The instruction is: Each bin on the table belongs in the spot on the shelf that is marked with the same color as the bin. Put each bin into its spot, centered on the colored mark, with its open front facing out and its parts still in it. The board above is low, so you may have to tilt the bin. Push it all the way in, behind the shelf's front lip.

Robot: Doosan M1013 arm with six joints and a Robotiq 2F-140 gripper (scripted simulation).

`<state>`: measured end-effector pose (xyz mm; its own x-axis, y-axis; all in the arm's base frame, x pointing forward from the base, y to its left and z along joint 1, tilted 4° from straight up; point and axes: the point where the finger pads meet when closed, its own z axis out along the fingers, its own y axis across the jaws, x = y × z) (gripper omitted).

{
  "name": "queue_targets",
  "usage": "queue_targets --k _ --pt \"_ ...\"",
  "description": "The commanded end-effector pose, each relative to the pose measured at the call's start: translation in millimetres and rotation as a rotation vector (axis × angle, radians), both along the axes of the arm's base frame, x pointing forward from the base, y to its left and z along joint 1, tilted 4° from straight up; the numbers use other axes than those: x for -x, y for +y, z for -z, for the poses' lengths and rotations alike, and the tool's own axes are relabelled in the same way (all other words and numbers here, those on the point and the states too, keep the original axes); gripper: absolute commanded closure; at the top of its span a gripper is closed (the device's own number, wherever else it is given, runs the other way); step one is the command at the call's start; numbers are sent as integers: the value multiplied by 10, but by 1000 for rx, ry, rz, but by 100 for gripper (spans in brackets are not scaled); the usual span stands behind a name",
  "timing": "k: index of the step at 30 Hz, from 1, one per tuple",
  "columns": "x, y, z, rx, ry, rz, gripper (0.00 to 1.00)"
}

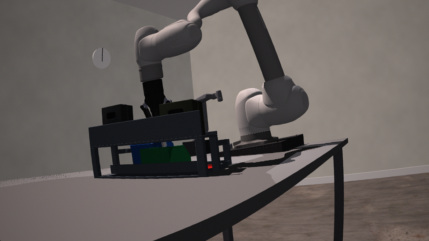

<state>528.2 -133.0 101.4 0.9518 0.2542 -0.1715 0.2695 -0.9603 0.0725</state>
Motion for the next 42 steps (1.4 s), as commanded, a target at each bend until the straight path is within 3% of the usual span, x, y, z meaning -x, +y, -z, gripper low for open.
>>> queue_targets --k 1,42 --pt "-23 7 -1 0 0 0 90" --pt "-262 74 -4 0 0 0 90"
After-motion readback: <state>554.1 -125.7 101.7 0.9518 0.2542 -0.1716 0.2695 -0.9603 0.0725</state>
